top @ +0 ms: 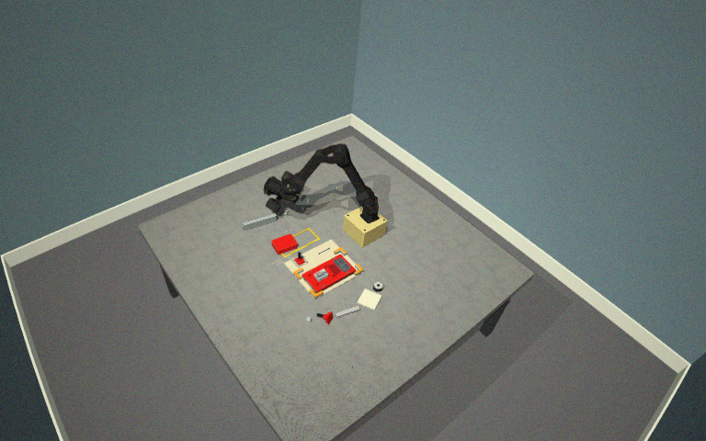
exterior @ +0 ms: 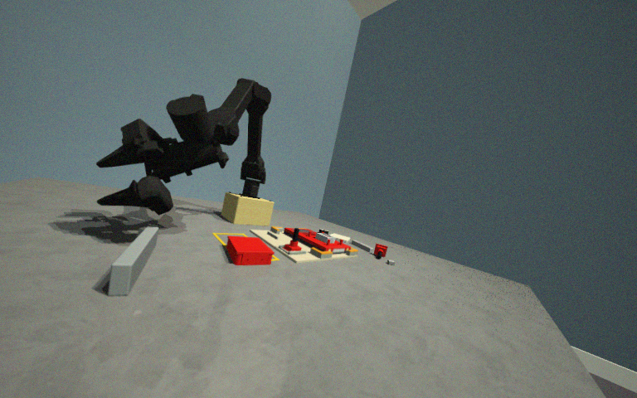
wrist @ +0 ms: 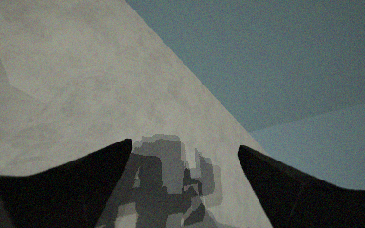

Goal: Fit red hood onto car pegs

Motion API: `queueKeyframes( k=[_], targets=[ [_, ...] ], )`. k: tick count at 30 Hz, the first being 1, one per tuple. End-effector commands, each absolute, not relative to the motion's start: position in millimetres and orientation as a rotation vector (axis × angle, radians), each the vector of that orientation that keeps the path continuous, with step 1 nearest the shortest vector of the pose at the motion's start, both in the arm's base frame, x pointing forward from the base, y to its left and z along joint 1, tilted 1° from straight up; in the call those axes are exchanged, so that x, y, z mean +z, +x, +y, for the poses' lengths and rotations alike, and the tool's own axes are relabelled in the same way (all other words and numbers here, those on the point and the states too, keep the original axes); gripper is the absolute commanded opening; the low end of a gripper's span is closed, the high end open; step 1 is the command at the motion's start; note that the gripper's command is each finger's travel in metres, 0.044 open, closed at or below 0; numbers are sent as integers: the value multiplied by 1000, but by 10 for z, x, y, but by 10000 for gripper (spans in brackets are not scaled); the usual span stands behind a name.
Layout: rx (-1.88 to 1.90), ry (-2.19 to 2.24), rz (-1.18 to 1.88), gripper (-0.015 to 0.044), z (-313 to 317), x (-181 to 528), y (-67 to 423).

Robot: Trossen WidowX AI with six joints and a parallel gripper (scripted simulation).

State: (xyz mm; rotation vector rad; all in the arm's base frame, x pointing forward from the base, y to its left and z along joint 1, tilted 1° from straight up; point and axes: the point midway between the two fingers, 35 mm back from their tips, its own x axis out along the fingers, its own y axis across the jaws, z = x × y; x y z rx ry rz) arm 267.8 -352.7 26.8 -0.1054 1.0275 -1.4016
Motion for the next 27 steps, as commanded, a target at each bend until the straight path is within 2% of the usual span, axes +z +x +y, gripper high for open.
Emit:
queueKeyframes(
  k=[1,9,18,27],
  targets=[
    [-1099,-92,1166,440,-3187,156,3123],
    [-595,-40,1375,440,-2359,90,3591],
    [-119,57,1537,440,-1293,270,3734],
    [-87,65,1547,440,-1242,293,3728]
  ],
)
